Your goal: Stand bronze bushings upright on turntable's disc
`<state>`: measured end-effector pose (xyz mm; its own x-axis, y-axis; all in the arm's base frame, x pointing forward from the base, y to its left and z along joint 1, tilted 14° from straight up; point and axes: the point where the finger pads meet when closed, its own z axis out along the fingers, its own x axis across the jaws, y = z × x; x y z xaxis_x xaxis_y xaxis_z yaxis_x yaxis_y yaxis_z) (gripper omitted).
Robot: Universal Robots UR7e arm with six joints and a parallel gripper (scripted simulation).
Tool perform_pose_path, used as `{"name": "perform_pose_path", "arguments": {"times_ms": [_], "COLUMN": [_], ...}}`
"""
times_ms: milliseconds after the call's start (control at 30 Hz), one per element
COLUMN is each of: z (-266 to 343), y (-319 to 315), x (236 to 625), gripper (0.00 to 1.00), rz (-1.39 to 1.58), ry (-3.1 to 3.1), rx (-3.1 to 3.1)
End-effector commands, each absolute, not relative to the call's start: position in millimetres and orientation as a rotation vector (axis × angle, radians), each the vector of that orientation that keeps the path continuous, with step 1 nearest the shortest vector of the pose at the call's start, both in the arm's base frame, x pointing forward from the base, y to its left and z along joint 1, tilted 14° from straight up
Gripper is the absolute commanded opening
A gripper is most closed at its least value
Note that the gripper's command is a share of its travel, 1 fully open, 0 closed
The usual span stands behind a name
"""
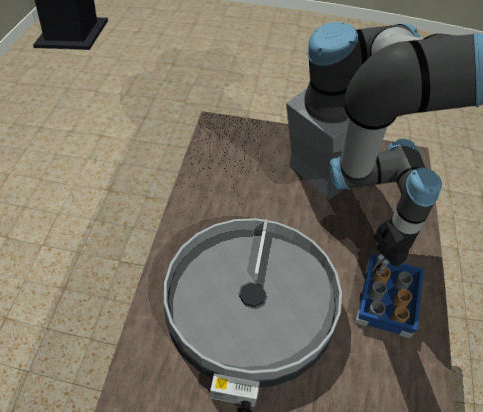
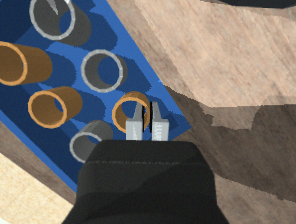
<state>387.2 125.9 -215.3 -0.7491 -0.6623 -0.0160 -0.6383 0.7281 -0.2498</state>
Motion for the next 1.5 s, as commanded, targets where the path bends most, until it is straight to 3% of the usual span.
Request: {"name": "perform_pose_path", "arguments": {"times_ms": [0,1467], "z": [-214,-107], "y": [126,146], "x": [387,368], "gripper": [0.0,0.0], "rz": [-0.35,-0.35], "ry": [2.822,2.822], "rx": [-1.065,-1.065]}}
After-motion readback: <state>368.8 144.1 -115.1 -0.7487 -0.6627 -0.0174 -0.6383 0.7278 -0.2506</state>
